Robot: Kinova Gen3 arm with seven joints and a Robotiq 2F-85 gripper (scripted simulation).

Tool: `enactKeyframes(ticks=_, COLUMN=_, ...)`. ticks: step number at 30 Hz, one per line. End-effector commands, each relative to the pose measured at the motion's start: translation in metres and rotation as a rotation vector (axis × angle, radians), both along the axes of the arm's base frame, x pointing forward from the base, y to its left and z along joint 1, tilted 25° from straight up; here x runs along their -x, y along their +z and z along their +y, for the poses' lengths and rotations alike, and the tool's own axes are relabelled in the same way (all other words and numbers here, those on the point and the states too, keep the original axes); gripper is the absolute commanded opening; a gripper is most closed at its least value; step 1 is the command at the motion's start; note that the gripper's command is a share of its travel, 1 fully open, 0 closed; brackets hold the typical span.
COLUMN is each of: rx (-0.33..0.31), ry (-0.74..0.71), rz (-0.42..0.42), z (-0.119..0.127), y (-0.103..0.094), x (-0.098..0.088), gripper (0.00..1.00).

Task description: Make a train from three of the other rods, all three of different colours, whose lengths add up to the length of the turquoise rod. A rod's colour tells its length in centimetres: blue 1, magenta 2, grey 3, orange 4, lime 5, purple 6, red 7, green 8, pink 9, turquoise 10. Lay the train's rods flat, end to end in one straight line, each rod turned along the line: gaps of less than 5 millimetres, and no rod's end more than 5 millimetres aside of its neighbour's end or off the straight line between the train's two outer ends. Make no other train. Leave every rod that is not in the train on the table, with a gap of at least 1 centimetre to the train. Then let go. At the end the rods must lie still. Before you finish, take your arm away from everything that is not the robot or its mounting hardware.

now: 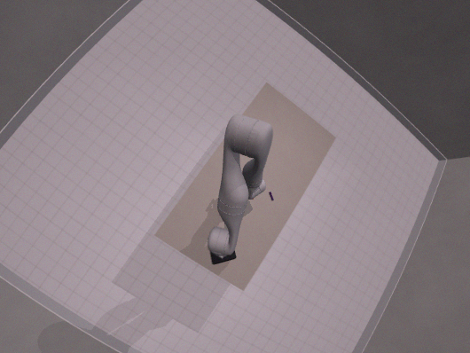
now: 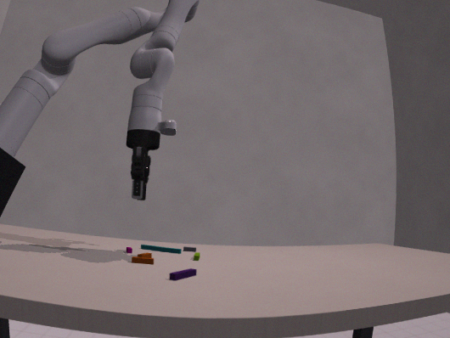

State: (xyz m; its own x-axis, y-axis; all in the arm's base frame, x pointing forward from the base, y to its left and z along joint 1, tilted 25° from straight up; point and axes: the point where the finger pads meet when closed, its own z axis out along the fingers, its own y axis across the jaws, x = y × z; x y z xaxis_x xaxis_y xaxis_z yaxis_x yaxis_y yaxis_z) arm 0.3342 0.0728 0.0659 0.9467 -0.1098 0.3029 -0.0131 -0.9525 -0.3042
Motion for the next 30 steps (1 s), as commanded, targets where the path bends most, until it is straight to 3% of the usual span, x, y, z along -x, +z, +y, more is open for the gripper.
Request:
enactKeyframes(ticks=1, rx=0.000, ry=0.007, rz=0.001, z=-0.0003, y=-0.0007, x=0.0020, gripper=1.00)
enactKeyframes(ticks=30, rx=-0.006, ry=-0.011, rz=0.005, z=-0.0012, y=-0.0007, x=0.0002, gripper=1.00)
